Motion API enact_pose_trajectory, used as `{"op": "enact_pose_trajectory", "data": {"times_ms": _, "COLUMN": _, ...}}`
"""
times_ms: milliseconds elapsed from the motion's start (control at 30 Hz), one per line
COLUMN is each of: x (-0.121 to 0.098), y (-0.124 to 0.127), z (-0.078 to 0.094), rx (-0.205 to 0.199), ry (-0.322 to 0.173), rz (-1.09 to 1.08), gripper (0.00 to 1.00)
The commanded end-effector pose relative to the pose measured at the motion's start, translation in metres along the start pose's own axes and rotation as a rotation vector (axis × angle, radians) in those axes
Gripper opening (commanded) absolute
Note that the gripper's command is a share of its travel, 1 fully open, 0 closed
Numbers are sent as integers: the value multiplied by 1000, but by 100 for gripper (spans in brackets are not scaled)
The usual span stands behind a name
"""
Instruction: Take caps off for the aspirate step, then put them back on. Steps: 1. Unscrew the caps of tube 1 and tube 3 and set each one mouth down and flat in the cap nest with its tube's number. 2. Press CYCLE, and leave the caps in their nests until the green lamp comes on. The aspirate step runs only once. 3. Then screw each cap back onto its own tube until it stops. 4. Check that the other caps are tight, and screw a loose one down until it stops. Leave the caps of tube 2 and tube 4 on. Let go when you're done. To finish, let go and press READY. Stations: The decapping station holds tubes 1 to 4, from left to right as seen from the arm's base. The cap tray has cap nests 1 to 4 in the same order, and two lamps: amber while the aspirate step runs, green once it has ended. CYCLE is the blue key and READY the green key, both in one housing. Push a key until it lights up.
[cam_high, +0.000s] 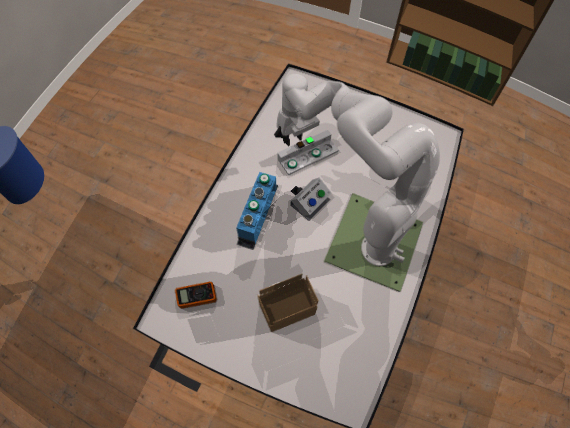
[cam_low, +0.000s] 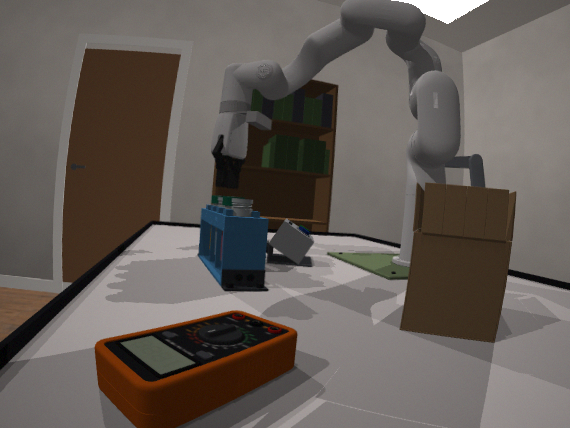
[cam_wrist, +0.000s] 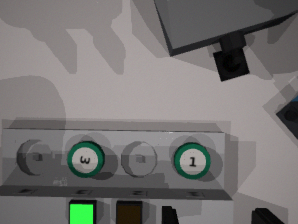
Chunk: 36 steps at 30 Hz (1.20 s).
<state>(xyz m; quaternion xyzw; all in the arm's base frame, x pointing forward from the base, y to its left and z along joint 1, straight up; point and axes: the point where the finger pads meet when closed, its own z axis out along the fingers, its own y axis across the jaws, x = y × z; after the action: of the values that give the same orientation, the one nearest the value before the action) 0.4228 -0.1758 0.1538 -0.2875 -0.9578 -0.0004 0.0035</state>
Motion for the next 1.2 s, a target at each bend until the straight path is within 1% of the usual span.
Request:
{"op": "enact_pose_trajectory", "data": {"times_ms": 0, "x": 15, "y": 7, "z": -14, "rx": -1, "ry": -7, "rz": 0, "gripper": 46}}
{"op": "enact_pose_trajectory", "data": {"times_ms": 300, "x": 15, "y": 7, "z": -14, "rx": -1, "ry": -7, "rz": 0, "gripper": 46}}
{"op": "enact_pose_trajectory", "data": {"times_ms": 367, "x": 15, "y": 7, "z": -4, "rx": -1, "ry": -7, "rz": 0, "gripper": 46}}
{"op": "enact_pose_trajectory", "data": {"times_ms": 433, "x": 15, "y": 7, "z": -4, "rx": -1, "ry": -7, "rz": 0, "gripper": 46}}
{"op": "enact_pose_trajectory", "data": {"times_ms": 933, "x": 15, "y": 7, "z": 71, "rx": -1, "ry": -7, "rz": 0, "gripper": 46}}
{"op": "enact_pose_trajectory", "data": {"times_ms": 1000, "x": 15, "y": 7, "z": 71, "rx": -1, "ry": -7, "rz": 0, "gripper": 46}}
{"op": "enact_pose_trajectory", "data": {"times_ms": 1167, "x": 14, "y": 7, "z": 97, "rx": -1, "ry": -7, "rz": 0, "gripper": 46}}
